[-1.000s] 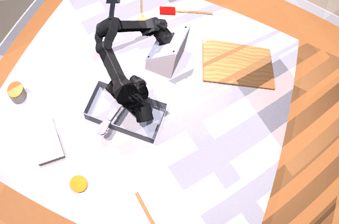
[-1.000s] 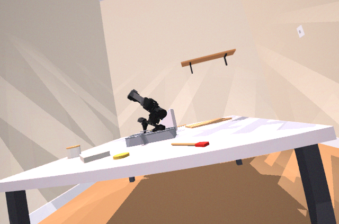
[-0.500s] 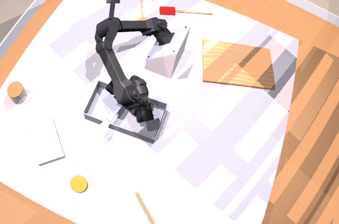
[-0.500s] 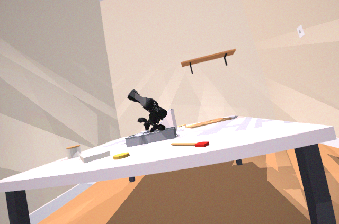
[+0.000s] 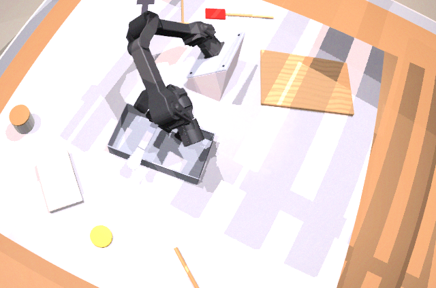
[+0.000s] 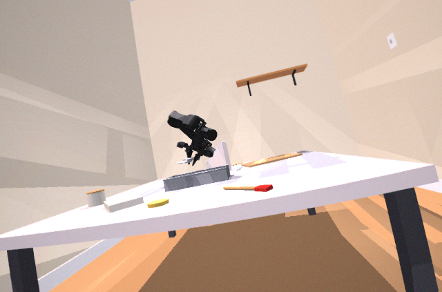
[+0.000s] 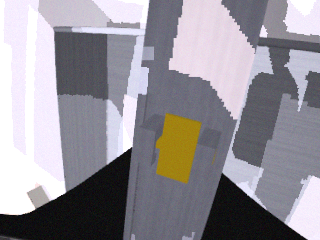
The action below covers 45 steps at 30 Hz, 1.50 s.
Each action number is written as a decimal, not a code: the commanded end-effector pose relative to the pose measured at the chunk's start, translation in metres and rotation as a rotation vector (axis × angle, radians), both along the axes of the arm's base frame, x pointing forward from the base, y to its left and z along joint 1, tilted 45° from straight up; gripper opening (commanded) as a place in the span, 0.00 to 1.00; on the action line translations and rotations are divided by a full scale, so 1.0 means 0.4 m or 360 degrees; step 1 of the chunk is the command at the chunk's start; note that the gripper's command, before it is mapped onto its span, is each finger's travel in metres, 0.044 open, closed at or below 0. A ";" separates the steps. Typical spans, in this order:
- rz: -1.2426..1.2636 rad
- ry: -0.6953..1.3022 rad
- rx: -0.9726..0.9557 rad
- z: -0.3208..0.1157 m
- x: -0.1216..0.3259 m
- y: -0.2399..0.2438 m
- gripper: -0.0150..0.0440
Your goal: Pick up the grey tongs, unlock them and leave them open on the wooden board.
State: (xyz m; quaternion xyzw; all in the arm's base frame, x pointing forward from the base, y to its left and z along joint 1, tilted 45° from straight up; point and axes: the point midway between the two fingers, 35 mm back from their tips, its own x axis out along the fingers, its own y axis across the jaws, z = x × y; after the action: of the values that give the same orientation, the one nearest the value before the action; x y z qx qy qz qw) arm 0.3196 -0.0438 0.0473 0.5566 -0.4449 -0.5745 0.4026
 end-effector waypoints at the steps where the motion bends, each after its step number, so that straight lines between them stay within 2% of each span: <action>1: 0.0011 0.0027 0.0004 0.028 -0.004 0.025 0.00; 13: -0.0004 0.0019 0.0035 0.027 -0.006 0.023 0.00; 35: -0.0046 -0.0216 0.0765 0.014 0.011 0.023 0.00; 45: -0.0038 -0.0226 0.0787 0.014 0.014 0.024 0.00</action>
State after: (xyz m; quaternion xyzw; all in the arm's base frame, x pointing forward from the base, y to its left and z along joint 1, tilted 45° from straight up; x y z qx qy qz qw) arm 0.3243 -0.0349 0.0525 0.6680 -0.3291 -0.6308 0.2183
